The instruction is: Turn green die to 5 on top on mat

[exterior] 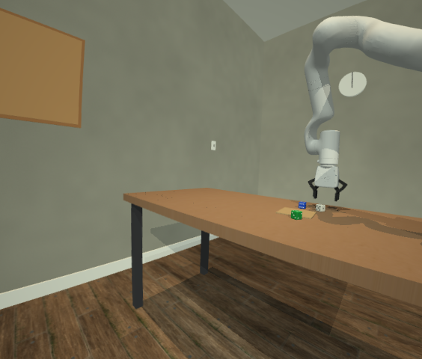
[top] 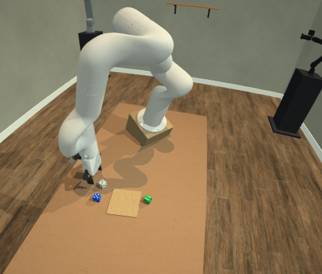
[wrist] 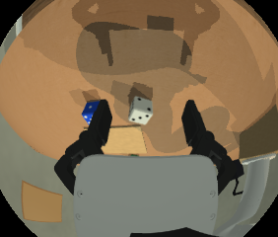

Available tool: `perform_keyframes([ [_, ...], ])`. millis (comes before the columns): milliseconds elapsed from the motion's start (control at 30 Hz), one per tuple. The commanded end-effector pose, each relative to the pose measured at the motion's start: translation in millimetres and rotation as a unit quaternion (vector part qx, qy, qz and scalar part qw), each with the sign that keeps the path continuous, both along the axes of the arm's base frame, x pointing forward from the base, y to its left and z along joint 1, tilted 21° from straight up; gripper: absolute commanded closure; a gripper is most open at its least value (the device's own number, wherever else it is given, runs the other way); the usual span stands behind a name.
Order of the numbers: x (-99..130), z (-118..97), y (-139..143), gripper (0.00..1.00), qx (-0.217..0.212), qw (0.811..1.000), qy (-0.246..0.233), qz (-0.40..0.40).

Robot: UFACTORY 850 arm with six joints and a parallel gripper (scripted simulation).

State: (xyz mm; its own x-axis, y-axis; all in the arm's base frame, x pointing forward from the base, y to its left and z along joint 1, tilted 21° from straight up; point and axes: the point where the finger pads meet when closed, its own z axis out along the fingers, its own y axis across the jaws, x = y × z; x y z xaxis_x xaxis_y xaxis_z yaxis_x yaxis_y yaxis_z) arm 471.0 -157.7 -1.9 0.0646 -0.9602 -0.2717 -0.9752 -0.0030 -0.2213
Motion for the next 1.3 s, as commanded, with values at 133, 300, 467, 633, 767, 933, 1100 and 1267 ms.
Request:
perform_keyframes([
  [133,1,1,-1,0.00,0.000,1.000,-0.001,0.000],
  [300,1,1,-1,0.00,0.000,1.000,-0.001,0.000],
  [467,3,1,0,0.00,0.000,1.000,-0.001,0.000],
  [633,22,6,1,0.00,0.000,1.000,-0.001,0.000],
  [767,33,9,2,0.00,0.000,1.000,-0.001,0.000],
  [933,62,16,4,0.00,0.000,1.000,-0.001,0.000],
  [1100,78,20,5,0.00,0.000,1.000,-0.001,0.000],
  [1267,80,20,5,0.00,0.000,1.000,-0.001,0.000],
])
